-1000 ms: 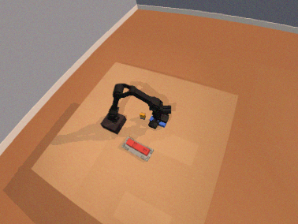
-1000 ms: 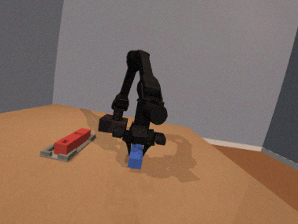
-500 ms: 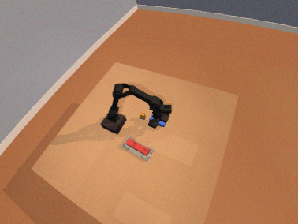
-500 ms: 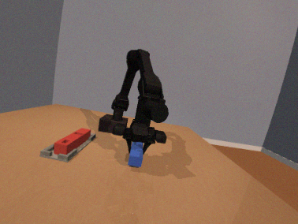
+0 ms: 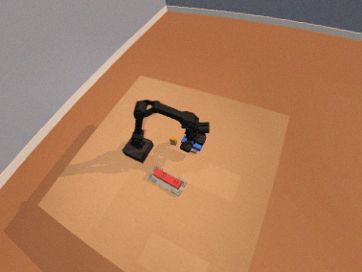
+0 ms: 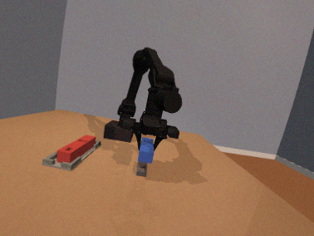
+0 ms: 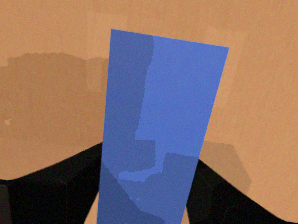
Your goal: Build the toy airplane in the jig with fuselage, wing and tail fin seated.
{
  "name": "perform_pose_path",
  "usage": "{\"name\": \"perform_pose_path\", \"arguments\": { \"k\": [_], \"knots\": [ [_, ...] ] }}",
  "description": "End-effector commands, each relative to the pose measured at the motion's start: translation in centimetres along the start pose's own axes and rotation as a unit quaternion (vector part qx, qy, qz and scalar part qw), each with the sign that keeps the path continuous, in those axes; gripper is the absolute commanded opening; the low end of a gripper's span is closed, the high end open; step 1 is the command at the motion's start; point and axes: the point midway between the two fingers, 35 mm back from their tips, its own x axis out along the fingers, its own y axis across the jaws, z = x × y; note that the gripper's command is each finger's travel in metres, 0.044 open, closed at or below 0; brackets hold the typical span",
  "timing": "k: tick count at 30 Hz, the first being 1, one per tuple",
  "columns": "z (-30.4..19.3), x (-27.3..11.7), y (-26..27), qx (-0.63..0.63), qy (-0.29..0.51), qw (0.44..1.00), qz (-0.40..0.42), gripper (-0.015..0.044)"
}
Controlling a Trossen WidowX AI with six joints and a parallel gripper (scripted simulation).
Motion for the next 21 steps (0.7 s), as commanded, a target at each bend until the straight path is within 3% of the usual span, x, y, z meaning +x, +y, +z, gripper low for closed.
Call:
{"name": "perform_pose_path", "arguments": {
  "k": [1,21],
  "knots": [
    [0.1,-1.5,0.1,-0.002,-0.005,1.000,0.003,0.0000],
    [-0.5,-7.2,-0.2,0.001,-0.006,1.000,0.004,0.0000]
  ]
}}
